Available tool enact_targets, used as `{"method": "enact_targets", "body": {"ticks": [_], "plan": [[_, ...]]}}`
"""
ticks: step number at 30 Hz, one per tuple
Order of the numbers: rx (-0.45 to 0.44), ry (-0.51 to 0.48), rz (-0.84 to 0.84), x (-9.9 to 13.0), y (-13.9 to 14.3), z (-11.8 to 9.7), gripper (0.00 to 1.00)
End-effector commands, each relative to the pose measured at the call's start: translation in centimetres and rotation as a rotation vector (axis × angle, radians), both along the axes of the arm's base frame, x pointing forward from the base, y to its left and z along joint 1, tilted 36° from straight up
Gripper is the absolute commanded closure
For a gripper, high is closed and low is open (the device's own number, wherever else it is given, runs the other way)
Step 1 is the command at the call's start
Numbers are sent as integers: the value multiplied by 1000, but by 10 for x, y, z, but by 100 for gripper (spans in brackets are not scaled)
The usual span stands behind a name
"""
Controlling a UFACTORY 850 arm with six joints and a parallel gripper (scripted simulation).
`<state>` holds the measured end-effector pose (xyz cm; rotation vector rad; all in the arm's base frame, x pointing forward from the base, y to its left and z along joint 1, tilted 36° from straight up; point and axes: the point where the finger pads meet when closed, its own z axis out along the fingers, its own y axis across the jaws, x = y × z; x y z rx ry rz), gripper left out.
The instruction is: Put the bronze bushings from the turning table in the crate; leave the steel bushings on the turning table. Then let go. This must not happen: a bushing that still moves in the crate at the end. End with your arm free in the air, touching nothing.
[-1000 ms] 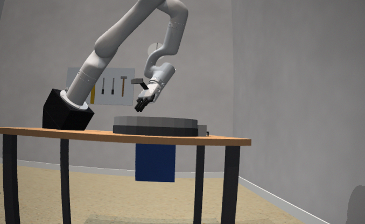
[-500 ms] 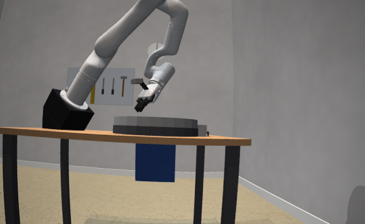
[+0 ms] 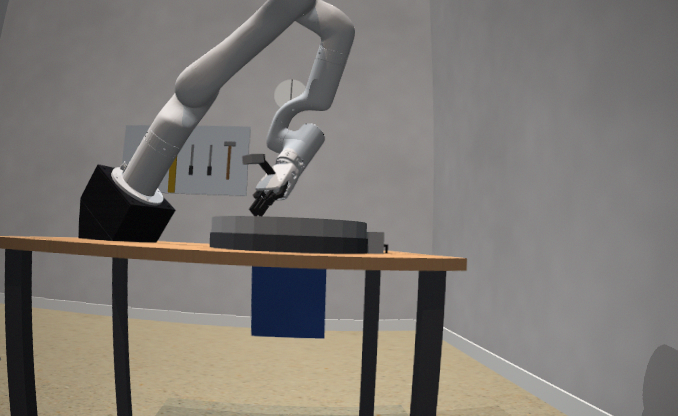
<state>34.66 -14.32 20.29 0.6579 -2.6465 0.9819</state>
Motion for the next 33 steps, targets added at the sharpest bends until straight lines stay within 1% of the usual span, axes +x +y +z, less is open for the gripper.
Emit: {"method": "enact_targets", "body": {"ticks": [1, 28, 33], "plan": [[0, -1, 0, 0, 0, 0, 87], [0, -1, 0, 4, -2, -6, 87], [0, -1, 0, 8, -5, -13, 87]]}}
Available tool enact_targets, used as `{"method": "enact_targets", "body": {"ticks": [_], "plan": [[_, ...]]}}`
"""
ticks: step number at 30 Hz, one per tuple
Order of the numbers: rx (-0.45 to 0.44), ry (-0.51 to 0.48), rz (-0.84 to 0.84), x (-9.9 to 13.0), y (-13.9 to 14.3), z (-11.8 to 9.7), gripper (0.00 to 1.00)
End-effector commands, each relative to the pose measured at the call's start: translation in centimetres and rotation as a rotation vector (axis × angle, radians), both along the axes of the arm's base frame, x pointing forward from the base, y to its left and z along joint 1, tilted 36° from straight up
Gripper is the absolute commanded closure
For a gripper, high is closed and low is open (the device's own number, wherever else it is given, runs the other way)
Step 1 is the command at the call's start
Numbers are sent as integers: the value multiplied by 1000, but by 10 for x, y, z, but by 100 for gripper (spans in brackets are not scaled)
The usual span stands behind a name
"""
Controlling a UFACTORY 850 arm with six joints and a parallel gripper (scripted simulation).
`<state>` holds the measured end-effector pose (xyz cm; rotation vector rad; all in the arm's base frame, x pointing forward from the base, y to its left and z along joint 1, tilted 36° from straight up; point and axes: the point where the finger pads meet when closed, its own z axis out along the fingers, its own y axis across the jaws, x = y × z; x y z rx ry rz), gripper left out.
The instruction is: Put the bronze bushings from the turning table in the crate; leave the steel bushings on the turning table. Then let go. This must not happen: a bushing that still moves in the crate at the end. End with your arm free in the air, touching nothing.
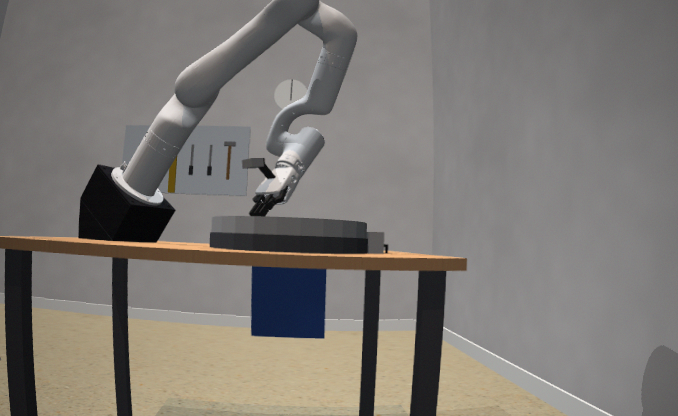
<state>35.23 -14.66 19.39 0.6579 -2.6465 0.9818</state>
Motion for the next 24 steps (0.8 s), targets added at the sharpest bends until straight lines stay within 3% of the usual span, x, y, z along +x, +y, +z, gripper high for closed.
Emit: {"method": "enact_targets", "body": {"ticks": [1, 15, 16, 24], "plan": [[0, -1, 0, 3, -2, -5, 87], [0, -1, 0, 4, -2, -5, 87], [0, -1, 0, 4, -2, -5, 100], [0, -1, 0, 4, -2, -5, 100]]}}
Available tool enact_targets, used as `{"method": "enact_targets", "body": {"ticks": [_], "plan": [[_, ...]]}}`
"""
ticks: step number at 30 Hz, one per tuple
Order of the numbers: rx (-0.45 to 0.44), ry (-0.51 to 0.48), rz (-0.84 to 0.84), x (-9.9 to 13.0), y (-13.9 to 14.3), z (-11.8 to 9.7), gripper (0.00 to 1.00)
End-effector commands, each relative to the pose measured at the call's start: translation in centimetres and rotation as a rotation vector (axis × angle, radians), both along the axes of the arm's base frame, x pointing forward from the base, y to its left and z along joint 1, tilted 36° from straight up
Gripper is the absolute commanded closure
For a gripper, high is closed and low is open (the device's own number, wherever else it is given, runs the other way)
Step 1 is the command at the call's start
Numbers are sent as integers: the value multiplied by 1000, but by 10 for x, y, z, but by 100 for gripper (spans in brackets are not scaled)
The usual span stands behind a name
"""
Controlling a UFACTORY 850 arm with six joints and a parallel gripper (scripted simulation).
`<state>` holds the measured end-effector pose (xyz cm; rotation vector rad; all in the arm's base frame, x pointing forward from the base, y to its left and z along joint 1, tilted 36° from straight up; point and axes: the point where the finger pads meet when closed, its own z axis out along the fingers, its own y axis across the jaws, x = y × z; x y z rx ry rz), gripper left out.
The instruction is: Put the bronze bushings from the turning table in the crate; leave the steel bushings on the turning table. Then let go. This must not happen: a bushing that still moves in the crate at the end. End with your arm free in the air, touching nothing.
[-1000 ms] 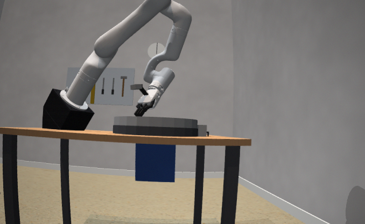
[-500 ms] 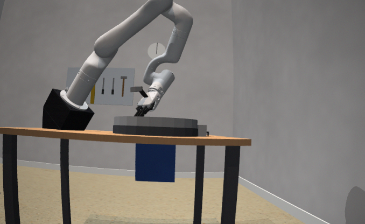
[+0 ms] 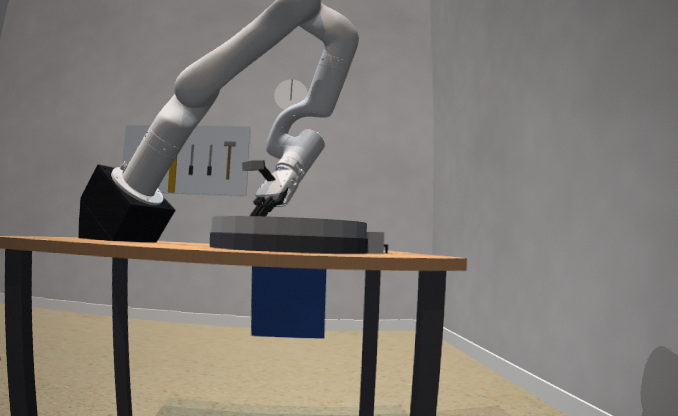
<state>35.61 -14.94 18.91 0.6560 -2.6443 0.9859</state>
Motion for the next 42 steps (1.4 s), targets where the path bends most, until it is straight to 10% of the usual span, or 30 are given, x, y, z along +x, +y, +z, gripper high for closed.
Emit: {"method": "enact_targets", "body": {"ticks": [1, 42], "plan": [[3, -1, 1, 0, 1, -1, 100], [3, -1, 1, -4, 3, 5, 100]]}}
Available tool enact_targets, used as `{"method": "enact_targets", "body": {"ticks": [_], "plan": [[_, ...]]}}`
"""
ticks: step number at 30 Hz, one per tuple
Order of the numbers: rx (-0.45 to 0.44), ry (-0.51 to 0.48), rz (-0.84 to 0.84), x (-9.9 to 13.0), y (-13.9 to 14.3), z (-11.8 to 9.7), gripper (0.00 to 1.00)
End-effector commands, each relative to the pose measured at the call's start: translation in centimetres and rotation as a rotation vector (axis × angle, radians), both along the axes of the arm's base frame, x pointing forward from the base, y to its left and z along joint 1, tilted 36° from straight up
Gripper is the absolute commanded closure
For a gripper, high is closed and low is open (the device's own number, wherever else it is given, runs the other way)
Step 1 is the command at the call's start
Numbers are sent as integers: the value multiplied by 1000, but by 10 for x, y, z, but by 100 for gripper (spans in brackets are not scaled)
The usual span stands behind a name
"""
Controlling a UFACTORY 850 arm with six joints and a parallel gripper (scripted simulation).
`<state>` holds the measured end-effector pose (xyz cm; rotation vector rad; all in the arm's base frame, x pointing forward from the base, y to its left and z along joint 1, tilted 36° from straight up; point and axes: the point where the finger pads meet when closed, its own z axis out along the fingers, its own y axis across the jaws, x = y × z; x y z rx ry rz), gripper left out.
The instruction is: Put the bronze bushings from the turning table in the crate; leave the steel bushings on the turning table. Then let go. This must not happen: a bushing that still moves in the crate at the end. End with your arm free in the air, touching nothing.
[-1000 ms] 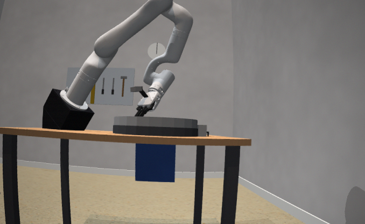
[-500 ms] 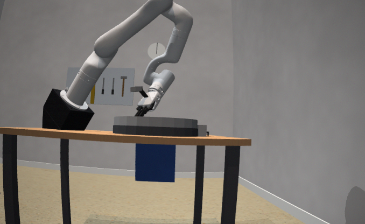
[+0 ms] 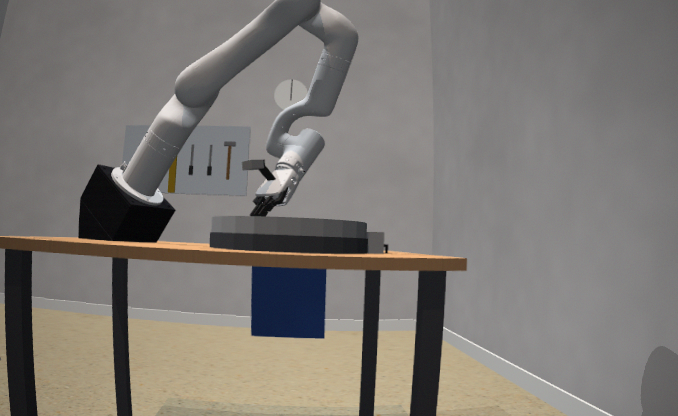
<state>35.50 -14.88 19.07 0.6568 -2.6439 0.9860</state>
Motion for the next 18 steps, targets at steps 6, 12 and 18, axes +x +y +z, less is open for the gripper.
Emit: {"method": "enact_targets", "body": {"ticks": [6, 12, 18], "plan": [[3, -1, 0, -16, 10, 24, 100], [3, -1, 0, -27, 17, 43, 100], [3, -1, 0, -30, 18, 46, 100]]}}
